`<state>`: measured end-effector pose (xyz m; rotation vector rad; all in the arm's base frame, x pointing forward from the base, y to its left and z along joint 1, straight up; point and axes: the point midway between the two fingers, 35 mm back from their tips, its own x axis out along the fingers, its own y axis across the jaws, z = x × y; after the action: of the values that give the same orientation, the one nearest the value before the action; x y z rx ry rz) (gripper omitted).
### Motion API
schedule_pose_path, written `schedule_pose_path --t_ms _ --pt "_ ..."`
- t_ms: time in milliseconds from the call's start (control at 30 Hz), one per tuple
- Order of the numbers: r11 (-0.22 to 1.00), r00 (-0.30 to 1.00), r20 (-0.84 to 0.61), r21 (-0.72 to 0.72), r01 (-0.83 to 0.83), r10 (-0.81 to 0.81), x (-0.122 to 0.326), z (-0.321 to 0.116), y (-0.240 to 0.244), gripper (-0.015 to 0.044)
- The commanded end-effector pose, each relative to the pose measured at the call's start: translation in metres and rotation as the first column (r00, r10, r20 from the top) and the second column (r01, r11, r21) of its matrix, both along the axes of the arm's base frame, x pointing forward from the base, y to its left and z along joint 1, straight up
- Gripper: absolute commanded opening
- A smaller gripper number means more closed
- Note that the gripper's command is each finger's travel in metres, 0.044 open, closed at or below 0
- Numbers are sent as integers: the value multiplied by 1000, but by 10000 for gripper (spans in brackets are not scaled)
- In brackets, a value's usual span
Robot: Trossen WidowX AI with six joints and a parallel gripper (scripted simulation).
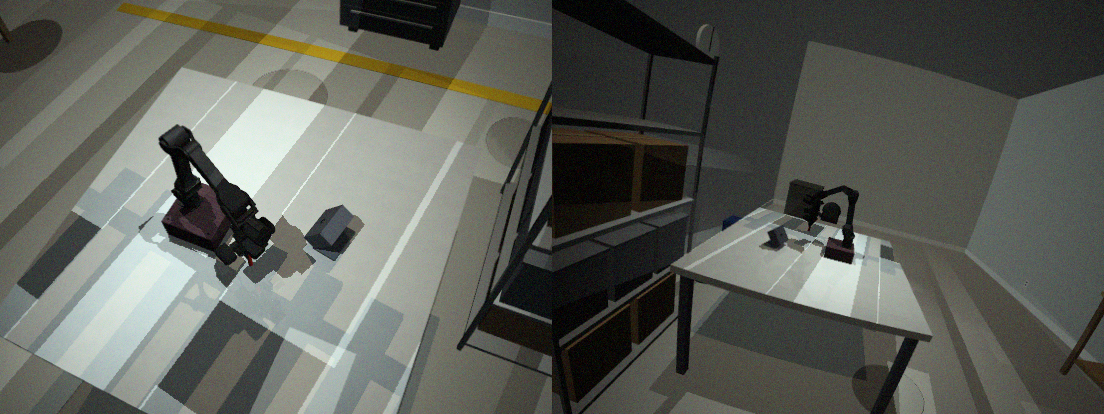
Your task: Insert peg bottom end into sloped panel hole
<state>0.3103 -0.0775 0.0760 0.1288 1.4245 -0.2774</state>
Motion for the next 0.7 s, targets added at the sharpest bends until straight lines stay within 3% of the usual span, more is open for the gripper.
schedule_pose_path --t_ms 0,667 --pt "999 999 0 -17 -35 35 0 -2 5 0" --pt "981 984 40 -91 -170 175 10 -3 28 0"
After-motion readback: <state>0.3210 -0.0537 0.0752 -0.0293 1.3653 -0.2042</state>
